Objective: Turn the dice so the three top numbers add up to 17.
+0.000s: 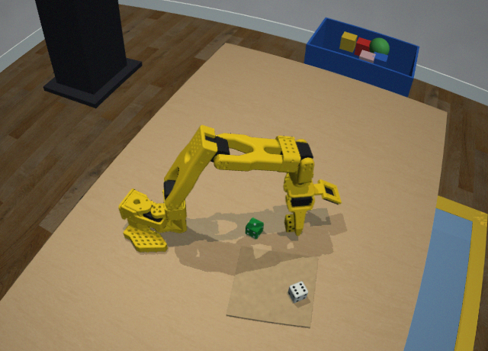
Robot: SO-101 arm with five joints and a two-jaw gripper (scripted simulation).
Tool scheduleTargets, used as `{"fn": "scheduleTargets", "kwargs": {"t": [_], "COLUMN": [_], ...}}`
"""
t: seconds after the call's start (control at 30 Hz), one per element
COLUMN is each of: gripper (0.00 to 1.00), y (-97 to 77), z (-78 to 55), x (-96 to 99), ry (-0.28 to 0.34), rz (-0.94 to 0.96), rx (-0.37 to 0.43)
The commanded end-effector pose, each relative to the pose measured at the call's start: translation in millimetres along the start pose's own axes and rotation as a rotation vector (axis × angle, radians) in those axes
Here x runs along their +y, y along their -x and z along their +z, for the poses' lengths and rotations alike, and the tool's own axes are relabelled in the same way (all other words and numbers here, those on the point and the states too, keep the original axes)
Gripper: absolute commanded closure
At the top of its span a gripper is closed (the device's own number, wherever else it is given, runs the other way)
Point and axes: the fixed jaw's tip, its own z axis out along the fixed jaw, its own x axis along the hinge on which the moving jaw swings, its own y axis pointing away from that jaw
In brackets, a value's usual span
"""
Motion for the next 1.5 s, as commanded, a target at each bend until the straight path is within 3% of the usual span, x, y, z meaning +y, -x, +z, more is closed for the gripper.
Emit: {"fn": "scheduleTargets", "kwargs": {"t": [0.0,1.47], "gripper": [0.69,0.87], "y": [3.4,3.5], "z": [-5.4,-5.4], "x": [3.1,-8.2], "ry": [0.004,0.001], "rz": [-0.002,-0.002], "rx": [-0.031,-0.031]}}
